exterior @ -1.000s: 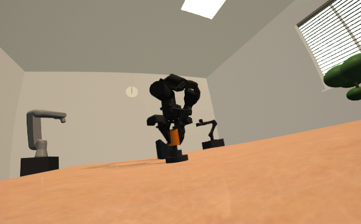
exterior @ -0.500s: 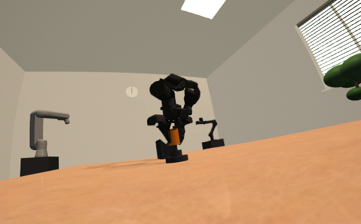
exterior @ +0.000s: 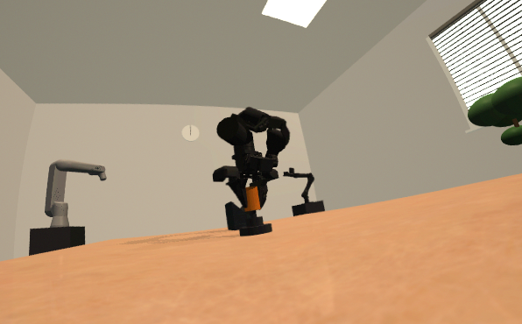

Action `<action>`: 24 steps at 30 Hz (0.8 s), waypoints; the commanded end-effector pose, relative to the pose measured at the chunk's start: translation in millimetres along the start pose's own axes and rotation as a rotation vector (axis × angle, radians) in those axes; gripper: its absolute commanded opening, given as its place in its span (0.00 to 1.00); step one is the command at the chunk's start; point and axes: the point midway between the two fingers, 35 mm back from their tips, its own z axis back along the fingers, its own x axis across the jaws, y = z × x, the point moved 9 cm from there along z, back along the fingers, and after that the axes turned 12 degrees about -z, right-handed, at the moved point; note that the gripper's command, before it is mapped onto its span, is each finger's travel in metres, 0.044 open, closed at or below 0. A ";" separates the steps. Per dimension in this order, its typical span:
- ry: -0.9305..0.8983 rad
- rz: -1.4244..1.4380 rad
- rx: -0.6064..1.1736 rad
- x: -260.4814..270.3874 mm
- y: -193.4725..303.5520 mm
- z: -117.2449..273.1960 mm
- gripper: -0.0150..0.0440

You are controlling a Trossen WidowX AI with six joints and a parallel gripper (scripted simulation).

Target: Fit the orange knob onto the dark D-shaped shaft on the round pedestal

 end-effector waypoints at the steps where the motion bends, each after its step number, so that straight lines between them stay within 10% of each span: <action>1: 0.001 -0.002 -0.003 0.9 0.8 -0.3 0.25; 24: 0.001 0.208 -0.003 1.3 -0.9 5.4 0.25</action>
